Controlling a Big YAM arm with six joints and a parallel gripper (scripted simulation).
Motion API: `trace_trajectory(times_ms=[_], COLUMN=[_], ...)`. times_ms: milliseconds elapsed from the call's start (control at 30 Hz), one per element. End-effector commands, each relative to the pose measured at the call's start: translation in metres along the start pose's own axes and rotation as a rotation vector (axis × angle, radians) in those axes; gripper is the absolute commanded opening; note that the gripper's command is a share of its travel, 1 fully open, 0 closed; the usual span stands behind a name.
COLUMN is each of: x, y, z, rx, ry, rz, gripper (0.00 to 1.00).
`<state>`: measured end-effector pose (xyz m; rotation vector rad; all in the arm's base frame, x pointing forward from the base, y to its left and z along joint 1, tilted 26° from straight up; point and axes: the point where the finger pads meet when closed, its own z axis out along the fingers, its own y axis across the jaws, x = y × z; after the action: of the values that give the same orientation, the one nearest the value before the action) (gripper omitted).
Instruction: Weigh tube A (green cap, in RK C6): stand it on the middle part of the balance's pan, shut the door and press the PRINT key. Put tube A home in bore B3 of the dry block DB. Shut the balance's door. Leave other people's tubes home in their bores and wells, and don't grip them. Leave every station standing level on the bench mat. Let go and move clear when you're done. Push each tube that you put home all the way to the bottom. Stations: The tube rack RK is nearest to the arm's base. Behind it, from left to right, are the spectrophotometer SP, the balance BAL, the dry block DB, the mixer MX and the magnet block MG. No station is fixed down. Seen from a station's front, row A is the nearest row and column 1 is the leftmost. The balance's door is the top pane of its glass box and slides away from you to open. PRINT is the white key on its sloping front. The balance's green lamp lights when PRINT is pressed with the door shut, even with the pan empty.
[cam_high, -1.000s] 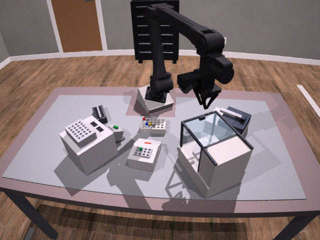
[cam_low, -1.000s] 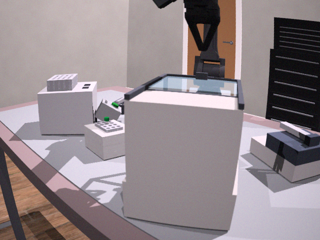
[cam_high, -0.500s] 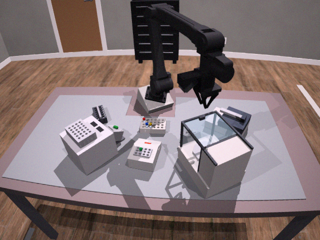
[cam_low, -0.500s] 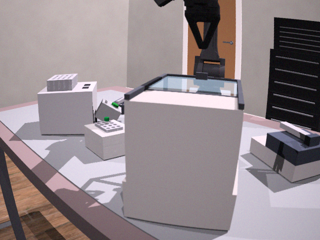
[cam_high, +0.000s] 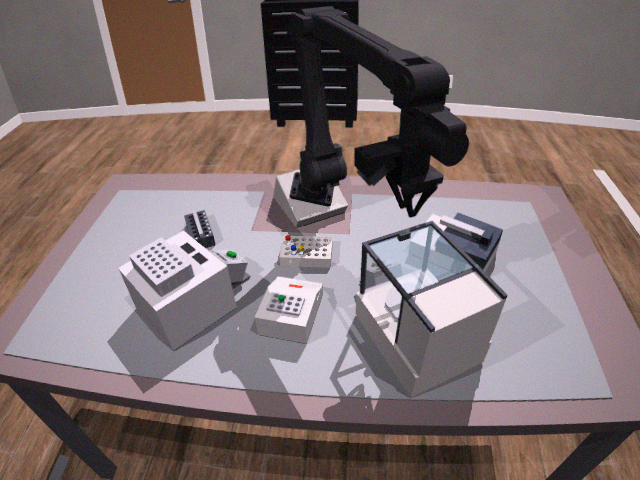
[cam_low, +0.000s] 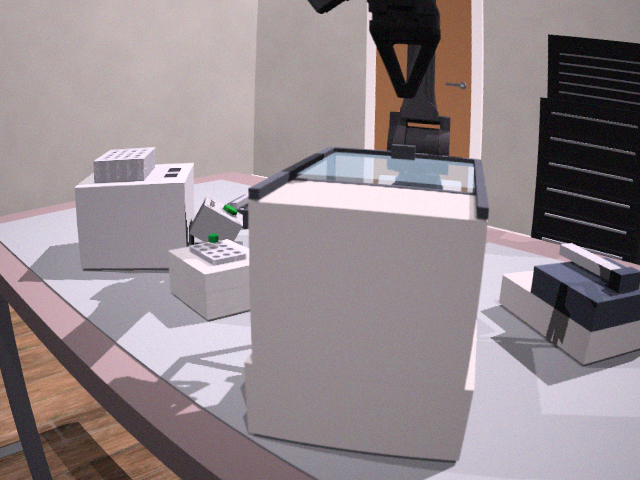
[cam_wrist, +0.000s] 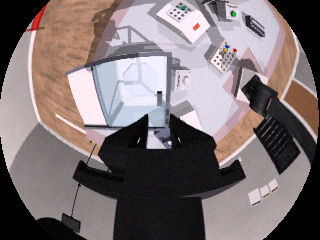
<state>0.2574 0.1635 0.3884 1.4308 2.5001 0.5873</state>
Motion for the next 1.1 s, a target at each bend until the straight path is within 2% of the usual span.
trace_trajectory(times_ms=[0,367,400,1067], x=[0.000,0.000,0.005,0.005], y=[0.009,0.009,0.020,0.019], z=[-0.015,-0.015,-0.019,-0.024], rx=[-0.039,-0.039,-0.050,-0.062], ry=[0.000,0.000,0.005,0.006], rz=[0.001,0.001,0.001,0.001], gripper=[0.30,0.30,0.00,0.00])
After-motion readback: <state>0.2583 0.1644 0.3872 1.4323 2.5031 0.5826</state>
